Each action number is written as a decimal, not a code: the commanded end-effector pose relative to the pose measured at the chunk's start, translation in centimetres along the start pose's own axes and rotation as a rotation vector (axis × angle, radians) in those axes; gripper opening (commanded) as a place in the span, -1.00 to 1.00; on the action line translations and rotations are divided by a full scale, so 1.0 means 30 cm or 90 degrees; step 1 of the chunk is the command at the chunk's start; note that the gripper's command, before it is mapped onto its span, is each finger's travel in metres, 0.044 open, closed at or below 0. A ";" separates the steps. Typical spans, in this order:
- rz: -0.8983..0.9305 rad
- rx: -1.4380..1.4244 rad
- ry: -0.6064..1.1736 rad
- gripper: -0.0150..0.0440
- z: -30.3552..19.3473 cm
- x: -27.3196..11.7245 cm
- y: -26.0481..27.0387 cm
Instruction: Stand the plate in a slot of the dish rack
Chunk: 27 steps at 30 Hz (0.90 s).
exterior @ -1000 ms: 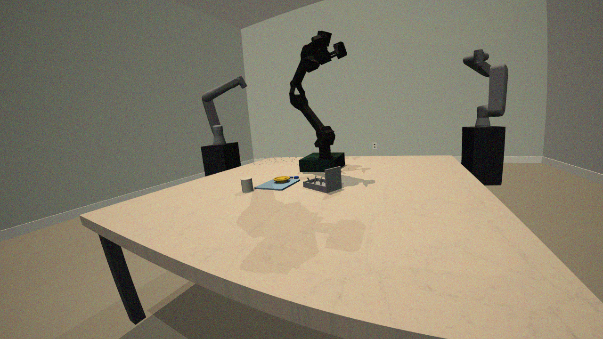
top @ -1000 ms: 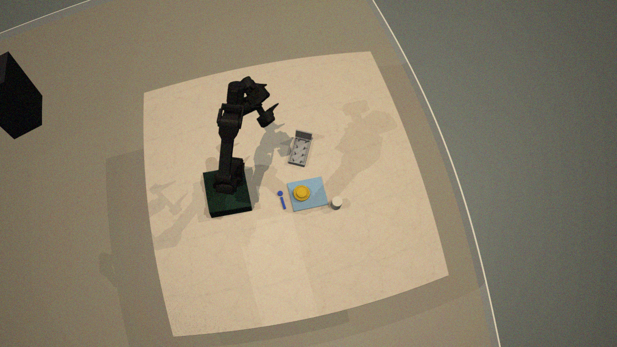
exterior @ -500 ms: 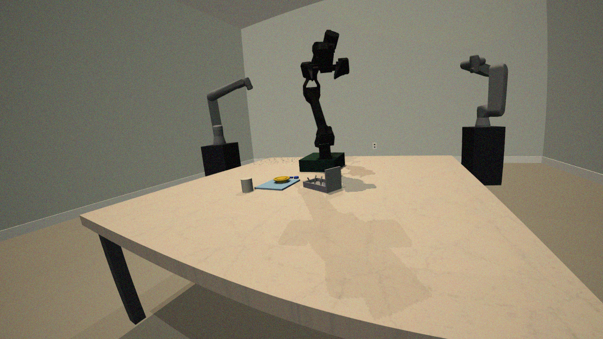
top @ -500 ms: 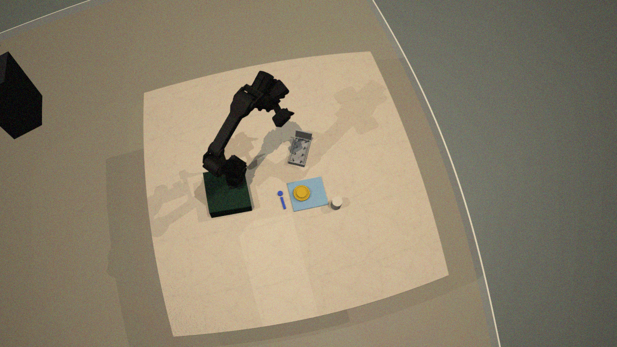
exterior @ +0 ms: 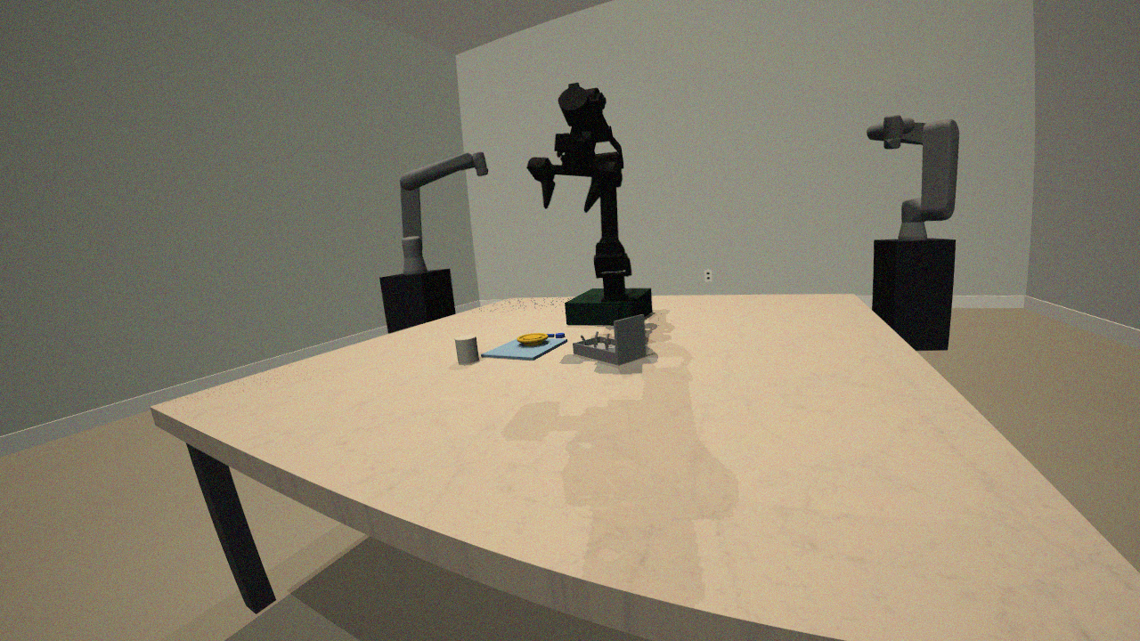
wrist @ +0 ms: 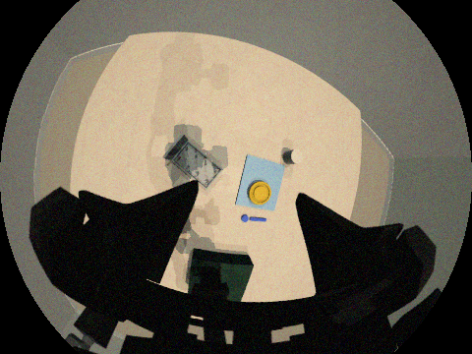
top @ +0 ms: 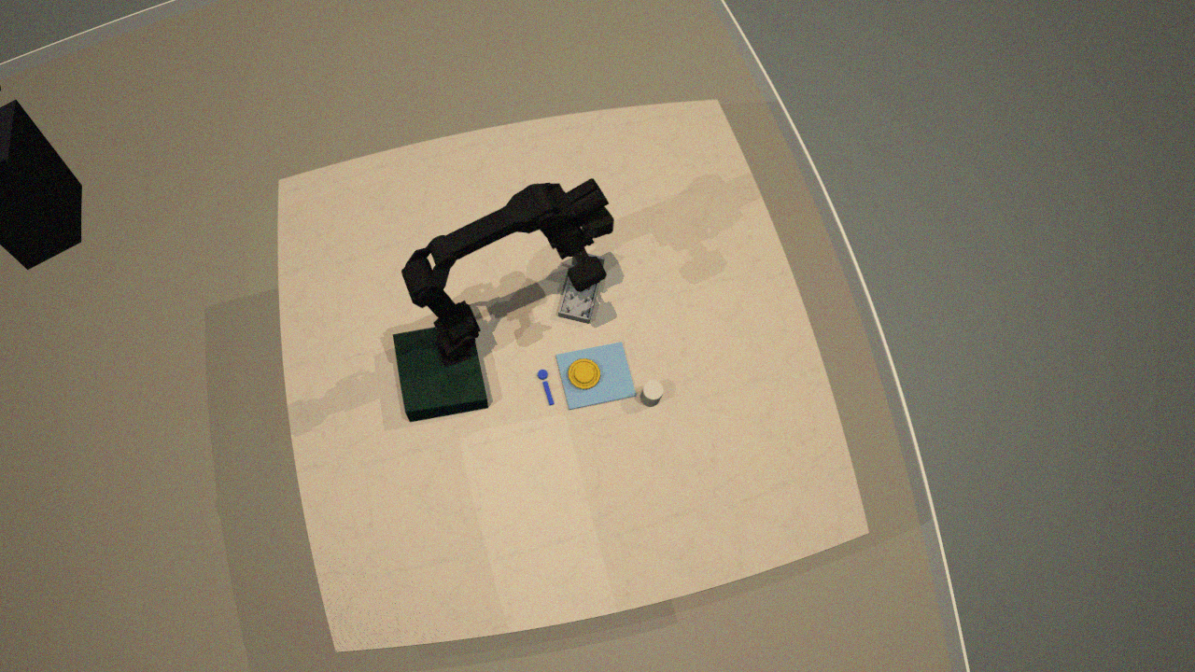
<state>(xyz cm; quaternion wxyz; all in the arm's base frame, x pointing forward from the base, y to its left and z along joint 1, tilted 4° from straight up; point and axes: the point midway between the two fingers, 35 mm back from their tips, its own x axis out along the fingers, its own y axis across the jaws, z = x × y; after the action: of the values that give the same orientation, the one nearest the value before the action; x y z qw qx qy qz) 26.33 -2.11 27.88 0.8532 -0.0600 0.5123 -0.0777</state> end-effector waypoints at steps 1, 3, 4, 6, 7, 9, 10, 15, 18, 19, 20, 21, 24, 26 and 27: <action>0.007 0.013 0.088 0.86 -0.047 0.111 -0.085; 0.016 0.023 0.127 0.86 -0.075 0.161 -0.129; 0.023 0.029 0.146 0.86 -0.091 0.185 -0.151; 0.038 0.043 0.182 0.86 -0.126 0.230 -0.194; 0.047 0.051 0.200 0.86 -0.146 0.251 -0.216; 0.068 0.069 0.231 0.86 -0.188 0.291 -0.258; 0.080 0.079 0.245 0.86 -0.210 0.309 -0.279; 0.099 0.095 0.264 0.86 -0.245 0.335 -0.308; 0.099 0.095 0.264 0.86 -0.249 0.370 -0.308; 0.099 0.095 0.264 0.86 -0.257 0.414 -0.307; 0.099 0.095 0.264 0.86 -0.269 0.470 -0.304; 0.099 0.095 0.264 0.86 -0.284 0.526 -0.299; 0.099 0.095 0.264 0.86 -0.341 0.667 -0.279; 0.099 0.095 0.264 0.86 -0.356 0.696 -0.273; 0.099 0.095 0.264 0.86 -0.362 0.693 -0.271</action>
<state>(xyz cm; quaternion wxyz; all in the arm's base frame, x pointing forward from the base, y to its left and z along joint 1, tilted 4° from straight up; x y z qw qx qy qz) 25.89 -14.40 8.85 0.7344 0.0588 0.6732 -0.0631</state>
